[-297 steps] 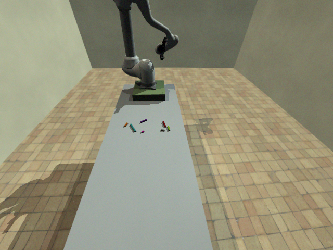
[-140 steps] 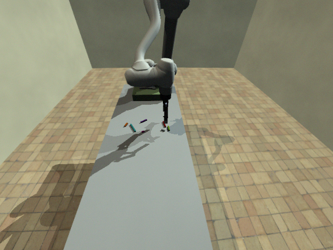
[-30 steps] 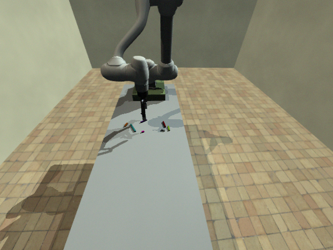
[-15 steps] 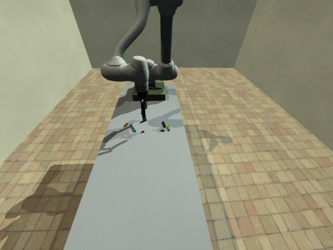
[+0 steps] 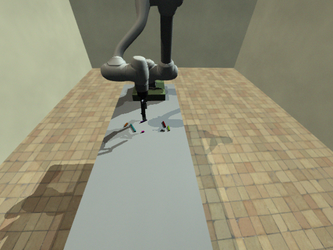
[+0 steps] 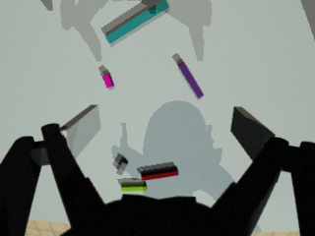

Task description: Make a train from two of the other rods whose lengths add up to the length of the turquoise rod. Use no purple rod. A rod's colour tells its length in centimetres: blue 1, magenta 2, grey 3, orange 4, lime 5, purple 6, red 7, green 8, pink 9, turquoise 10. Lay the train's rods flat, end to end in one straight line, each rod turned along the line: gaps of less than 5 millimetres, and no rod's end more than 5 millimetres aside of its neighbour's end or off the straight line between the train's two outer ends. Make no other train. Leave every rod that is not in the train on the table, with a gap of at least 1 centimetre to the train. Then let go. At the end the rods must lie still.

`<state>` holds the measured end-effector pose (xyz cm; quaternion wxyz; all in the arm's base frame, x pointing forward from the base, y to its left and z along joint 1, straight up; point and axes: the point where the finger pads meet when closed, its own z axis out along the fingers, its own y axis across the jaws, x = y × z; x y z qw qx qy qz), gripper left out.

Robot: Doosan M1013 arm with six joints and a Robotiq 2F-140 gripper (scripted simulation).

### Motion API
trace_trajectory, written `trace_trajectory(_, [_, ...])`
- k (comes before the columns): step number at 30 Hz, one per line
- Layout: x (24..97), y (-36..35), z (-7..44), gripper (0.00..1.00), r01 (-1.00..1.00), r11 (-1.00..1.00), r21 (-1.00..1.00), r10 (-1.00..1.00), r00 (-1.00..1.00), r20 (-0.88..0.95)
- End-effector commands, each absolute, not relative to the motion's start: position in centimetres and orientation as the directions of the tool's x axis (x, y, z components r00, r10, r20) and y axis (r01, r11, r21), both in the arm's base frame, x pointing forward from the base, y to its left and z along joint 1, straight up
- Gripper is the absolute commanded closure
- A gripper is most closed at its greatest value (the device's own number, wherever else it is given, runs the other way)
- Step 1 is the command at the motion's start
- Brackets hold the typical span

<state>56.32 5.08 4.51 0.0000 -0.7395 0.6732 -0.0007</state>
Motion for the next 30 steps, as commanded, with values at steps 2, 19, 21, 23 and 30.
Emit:
trace_trajectory(2, [56.3, 5.1, 4.5, 0.00, -0.996, -0.094, -0.001, -0.996, 0.094, 0.001])
trace_trajectory(19, [56.3, 5.1, 4.5, 0.00, -0.996, -0.094, -0.001, -0.996, 0.094, 0.001])
trace_trajectory(21, [56.7, 4.5, 4.2, 0.00, -0.996, -0.094, -0.001, -0.996, 0.094, 0.001])
trace_trajectory(23, [58.4, 2.2, 3.0, 0.00, -0.996, -0.094, -0.001, -0.996, 0.094, 0.001])
trace_trajectory(30, [61.2, -2.5, 0.5, 0.00, -0.996, -0.094, -0.001, -0.996, 0.094, 0.001])
